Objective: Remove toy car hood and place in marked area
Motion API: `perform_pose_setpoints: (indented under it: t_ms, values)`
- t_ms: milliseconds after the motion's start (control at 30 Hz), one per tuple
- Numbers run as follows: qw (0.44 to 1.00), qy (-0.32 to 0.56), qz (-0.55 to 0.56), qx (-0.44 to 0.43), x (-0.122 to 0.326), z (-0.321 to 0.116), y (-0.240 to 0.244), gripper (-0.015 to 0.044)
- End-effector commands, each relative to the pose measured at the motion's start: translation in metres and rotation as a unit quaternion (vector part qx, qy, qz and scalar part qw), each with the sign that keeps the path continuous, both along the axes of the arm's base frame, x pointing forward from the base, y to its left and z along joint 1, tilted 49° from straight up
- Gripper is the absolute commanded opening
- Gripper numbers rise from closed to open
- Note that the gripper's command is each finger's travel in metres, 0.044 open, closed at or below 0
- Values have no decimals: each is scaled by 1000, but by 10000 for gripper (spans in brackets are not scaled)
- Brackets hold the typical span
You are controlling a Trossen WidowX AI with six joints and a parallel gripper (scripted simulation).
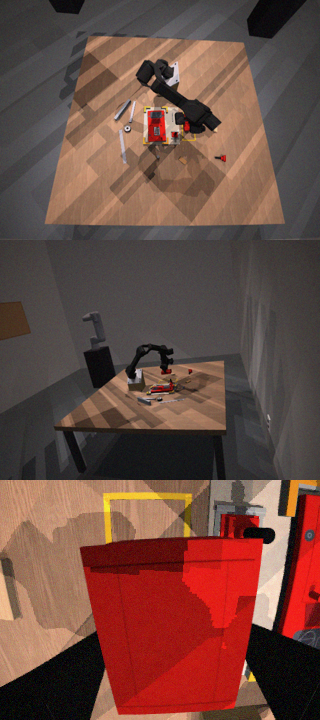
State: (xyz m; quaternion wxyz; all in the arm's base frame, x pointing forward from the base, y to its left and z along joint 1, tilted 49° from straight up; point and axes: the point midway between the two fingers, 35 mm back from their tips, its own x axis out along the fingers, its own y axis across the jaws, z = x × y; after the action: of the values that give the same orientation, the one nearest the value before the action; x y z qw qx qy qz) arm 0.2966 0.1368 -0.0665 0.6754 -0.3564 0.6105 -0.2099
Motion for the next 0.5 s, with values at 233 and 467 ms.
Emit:
perform_pose_setpoints:
  t_ms: [233,467]
  values:
    - [1000,-4,-3,0,-11,-16,11,0]
    - [1000,-4,-3,0,-10,-19,8,0]
